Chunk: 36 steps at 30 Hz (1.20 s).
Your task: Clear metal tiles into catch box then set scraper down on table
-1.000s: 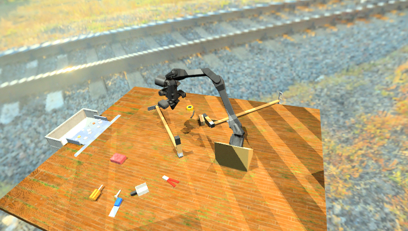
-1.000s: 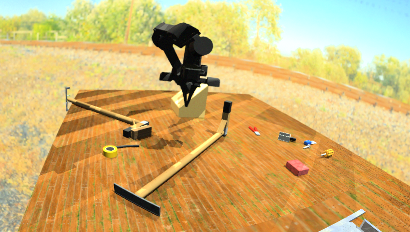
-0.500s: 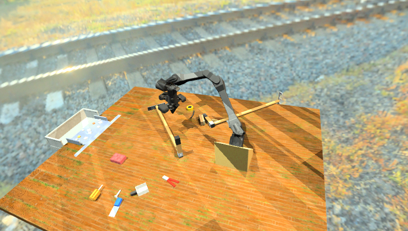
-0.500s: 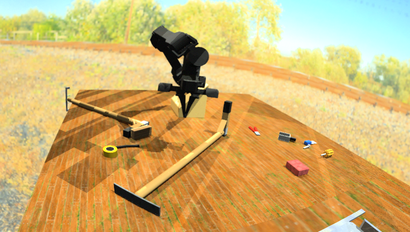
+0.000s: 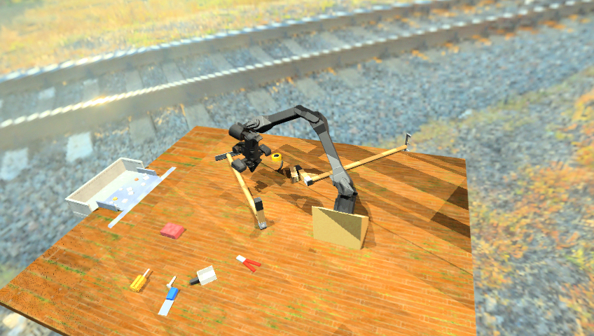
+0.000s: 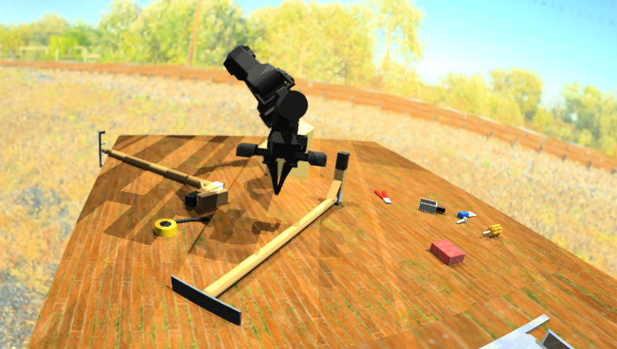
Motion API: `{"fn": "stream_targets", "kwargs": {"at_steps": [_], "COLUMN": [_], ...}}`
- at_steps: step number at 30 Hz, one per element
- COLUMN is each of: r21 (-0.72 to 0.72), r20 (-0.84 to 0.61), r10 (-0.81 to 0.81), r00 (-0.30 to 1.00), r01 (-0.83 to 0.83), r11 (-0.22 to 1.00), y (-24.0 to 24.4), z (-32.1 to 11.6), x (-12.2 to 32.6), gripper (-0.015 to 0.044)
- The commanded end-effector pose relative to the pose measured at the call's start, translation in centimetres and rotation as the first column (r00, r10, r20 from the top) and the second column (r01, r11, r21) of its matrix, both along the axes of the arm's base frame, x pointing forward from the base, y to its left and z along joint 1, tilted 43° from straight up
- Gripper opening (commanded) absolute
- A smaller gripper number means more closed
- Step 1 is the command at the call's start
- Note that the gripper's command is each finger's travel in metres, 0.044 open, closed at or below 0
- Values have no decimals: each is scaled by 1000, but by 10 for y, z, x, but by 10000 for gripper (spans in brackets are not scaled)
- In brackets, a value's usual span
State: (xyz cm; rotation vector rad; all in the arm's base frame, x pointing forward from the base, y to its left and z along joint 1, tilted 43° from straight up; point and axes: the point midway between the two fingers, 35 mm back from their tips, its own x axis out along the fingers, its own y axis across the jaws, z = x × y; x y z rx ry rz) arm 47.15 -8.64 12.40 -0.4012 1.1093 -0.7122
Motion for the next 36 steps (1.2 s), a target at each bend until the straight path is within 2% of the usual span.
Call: {"fn": "stream_targets", "kwargs": {"at_steps": [1,28,36], "r21": [3,-9,-8], "r20": [-8,-6,-5], "r10": [6,8,8], "r00": [1000,1000,1000], "r01": [-6,-8,-8], "r11": [1000,1000,1000], "y": [-5,-54,-51], "z": [-8,-57,-59], "x": [0,-6,-1], "gripper": [0,0,0]}}
